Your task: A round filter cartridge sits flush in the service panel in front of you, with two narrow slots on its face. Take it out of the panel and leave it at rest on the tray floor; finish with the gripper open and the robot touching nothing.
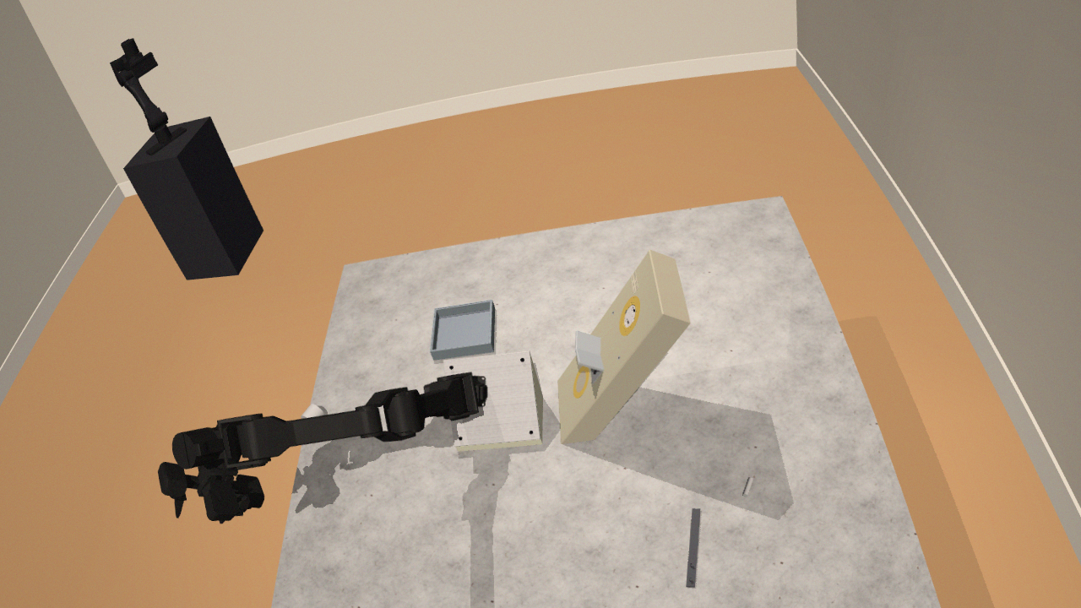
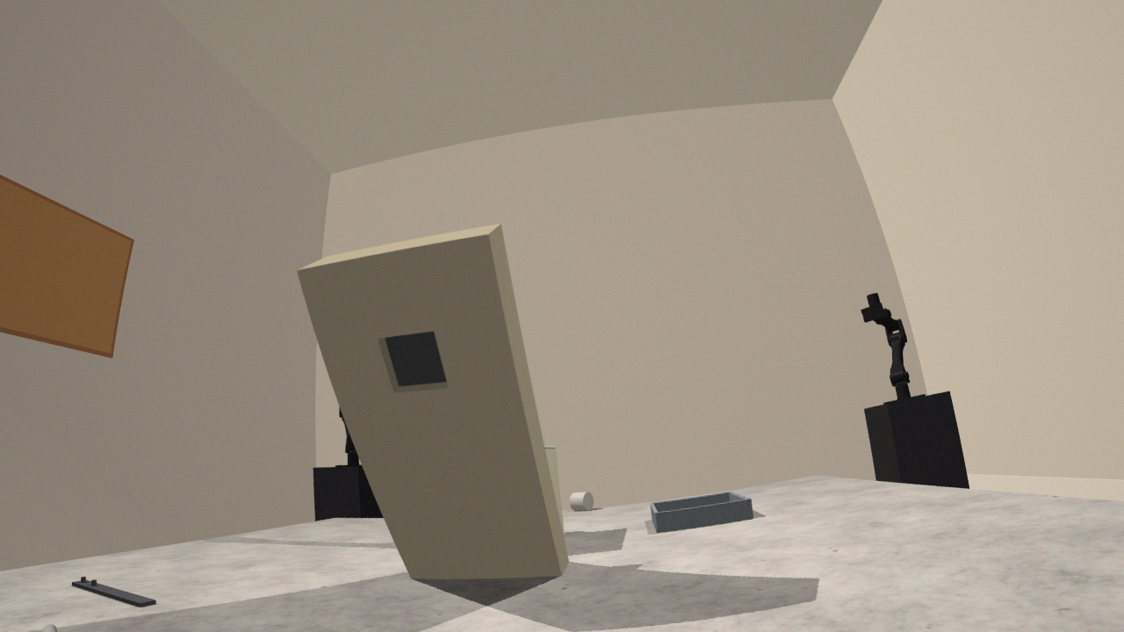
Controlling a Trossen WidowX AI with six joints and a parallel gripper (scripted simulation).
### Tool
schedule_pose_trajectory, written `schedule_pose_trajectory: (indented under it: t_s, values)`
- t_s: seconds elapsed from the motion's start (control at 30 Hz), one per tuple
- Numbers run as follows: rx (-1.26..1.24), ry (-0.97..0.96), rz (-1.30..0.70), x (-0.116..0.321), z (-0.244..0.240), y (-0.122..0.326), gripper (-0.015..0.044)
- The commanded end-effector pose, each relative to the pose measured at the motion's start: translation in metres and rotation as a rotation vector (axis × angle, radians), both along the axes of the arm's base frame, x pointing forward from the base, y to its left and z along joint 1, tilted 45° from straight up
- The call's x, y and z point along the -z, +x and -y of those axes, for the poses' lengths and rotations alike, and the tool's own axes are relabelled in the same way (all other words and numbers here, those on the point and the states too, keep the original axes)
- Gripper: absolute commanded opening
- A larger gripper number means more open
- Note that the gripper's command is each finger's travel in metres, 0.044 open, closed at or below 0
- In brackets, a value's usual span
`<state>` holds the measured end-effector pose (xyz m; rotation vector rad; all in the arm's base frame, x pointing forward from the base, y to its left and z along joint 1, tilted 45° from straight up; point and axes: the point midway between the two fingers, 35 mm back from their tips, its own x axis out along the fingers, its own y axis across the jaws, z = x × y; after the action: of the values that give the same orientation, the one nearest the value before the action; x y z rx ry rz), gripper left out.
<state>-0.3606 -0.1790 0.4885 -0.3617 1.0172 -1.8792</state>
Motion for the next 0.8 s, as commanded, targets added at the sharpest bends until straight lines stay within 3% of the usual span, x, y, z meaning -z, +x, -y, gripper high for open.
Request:
schedule_pose_trajectory:
  t_s: [0.0,0.33,0.77]
  values:
    - [-0.001,-0.001,0.002,0.000,0.001,0.000,0.0374]
    - [-0.137,-0.051,0.165,0.015,0.086,0.049,0.0111]
    - [-0.315,-0.071,0.402,0.038,0.181,0.151,0.0102]
